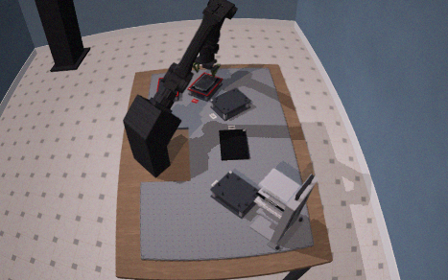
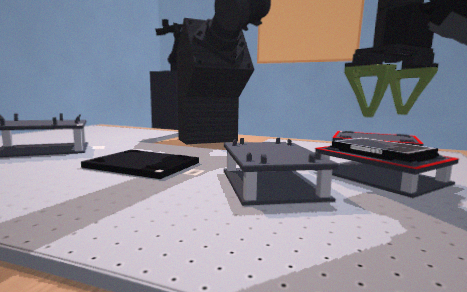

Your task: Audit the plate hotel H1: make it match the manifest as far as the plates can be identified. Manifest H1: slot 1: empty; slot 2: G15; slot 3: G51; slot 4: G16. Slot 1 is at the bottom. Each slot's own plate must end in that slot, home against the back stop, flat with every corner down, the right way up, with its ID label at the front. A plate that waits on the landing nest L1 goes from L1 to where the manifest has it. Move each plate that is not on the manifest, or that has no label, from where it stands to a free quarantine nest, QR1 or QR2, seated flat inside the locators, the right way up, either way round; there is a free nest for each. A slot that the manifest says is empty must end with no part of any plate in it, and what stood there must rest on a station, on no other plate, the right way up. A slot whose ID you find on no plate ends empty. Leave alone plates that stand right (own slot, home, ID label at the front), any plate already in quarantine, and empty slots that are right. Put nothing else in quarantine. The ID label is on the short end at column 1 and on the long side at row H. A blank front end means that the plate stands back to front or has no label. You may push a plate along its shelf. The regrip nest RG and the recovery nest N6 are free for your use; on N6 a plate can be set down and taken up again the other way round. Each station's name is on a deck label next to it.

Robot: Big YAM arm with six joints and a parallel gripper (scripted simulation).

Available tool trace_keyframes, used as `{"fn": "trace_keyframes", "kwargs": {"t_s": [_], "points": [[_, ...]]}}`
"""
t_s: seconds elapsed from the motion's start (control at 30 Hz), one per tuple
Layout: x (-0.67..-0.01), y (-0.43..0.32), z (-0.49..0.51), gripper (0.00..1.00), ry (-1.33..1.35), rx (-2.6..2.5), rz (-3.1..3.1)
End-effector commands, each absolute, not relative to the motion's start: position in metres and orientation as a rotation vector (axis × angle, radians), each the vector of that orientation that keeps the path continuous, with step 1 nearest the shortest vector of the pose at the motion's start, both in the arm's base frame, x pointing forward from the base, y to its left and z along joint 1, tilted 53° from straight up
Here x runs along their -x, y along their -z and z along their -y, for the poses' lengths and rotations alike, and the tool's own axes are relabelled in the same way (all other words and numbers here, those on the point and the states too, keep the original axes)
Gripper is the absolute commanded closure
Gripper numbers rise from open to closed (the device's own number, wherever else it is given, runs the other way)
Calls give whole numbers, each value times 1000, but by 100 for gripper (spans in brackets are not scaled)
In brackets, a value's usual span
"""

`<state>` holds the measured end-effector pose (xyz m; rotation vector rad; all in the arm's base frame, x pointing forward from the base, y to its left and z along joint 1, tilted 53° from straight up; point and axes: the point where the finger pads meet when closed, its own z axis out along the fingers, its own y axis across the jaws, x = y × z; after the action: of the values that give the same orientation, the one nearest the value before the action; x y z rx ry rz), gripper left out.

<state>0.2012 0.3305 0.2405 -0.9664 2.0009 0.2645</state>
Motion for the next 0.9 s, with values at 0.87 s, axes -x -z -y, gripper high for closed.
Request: {"fn": "trace_keyframes", "kwargs": {"t_s": [0.87], "points": [[-156, -310, -298, 0, -322, 923, -1982]]}}
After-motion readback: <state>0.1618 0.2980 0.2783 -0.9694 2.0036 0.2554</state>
